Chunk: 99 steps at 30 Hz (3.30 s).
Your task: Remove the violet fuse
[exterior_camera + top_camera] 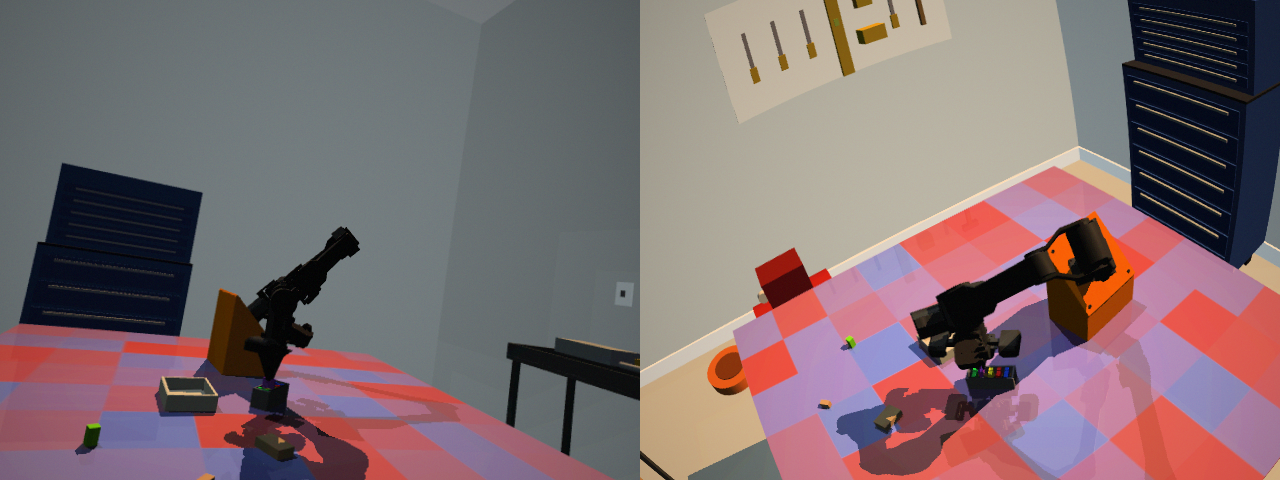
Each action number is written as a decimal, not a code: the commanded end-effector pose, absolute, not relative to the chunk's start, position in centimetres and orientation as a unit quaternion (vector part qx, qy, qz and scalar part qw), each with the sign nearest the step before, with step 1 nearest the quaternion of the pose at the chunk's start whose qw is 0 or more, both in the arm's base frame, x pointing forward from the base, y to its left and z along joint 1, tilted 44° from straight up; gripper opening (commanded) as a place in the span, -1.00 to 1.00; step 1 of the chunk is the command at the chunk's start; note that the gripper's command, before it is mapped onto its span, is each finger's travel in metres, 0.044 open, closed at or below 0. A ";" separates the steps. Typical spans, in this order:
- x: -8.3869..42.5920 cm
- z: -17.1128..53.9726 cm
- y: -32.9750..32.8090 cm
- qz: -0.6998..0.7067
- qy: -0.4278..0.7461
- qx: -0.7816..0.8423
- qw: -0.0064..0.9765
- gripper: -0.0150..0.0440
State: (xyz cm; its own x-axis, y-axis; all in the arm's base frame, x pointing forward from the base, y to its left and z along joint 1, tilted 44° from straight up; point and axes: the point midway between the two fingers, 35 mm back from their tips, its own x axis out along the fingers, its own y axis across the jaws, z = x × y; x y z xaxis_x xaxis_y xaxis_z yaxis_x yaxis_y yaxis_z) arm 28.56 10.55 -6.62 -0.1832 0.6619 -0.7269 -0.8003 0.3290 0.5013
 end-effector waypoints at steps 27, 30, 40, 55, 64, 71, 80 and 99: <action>28.9 -5.5 9.5 0.575 0.510 -0.069 0.636 -0.49; 28.9 -5.4 9.4 0.575 0.510 -0.069 0.636 -0.49; 29.2 -4.5 8.6 0.575 0.510 -0.070 0.636 -0.49; 30.0 -5.0 6.3 0.572 0.511 -0.072 0.637 -0.49; 30.9 -8.4 2.2 0.568 0.513 -0.076 0.638 -0.49; 30.9 -11.3 -1.0 0.568 0.514 -0.076 0.638 -0.49; 30.1 -15.0 -4.9 0.571 0.512 -0.074 0.637 -0.49; 29.6 -17.0 -3.6 0.572 0.511 -0.074 0.637 -0.49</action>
